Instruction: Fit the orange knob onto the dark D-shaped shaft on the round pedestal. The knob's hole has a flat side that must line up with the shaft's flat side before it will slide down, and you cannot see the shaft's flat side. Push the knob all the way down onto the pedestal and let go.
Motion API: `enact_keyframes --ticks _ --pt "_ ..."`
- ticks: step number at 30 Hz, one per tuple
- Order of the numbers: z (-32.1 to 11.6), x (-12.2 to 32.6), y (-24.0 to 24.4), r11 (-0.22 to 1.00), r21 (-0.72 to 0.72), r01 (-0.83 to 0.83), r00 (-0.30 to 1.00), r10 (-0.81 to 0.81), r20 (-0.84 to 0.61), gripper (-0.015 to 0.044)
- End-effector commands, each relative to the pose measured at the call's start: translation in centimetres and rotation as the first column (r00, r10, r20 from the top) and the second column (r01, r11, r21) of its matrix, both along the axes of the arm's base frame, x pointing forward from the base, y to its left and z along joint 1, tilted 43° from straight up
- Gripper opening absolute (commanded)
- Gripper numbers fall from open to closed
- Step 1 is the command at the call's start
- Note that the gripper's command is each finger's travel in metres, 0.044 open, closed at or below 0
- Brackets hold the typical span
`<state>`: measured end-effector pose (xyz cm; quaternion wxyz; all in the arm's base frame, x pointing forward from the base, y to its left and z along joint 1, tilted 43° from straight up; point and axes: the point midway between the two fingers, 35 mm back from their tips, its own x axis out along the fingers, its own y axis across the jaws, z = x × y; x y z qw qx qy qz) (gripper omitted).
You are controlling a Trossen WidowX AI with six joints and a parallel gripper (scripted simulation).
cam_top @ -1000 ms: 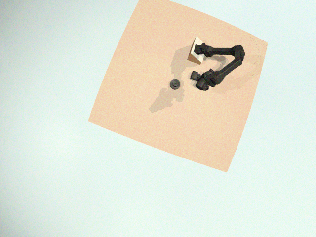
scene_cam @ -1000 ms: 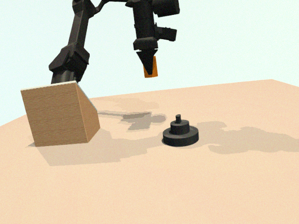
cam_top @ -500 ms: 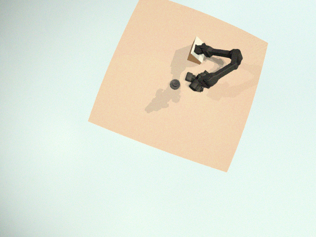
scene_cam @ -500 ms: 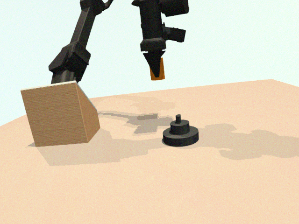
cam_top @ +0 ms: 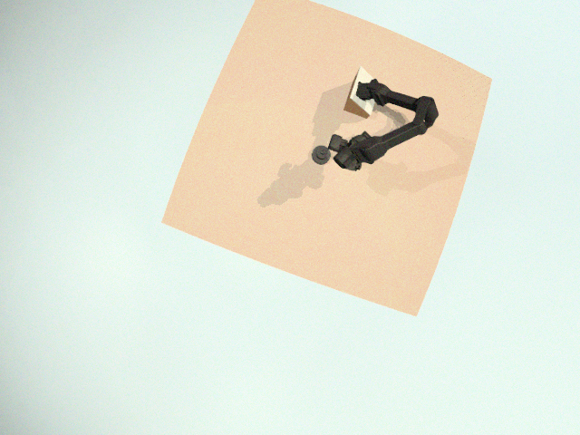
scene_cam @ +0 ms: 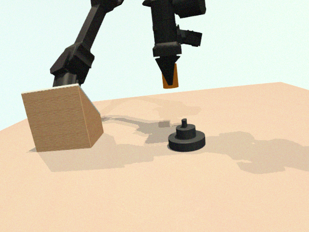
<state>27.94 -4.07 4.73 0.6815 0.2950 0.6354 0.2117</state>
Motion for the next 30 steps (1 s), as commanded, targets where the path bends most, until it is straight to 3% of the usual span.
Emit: enact_keyframes --ticks 1,30 --pt "-0.8 0.5 -0.9 1.000 -0.008 0.003 1.000 -0.003 0.012 0.0000" --pt "-8.8 1.7 -5.4 1.000 -0.008 0.002 1.000 -0.002 0.014 0.0000"
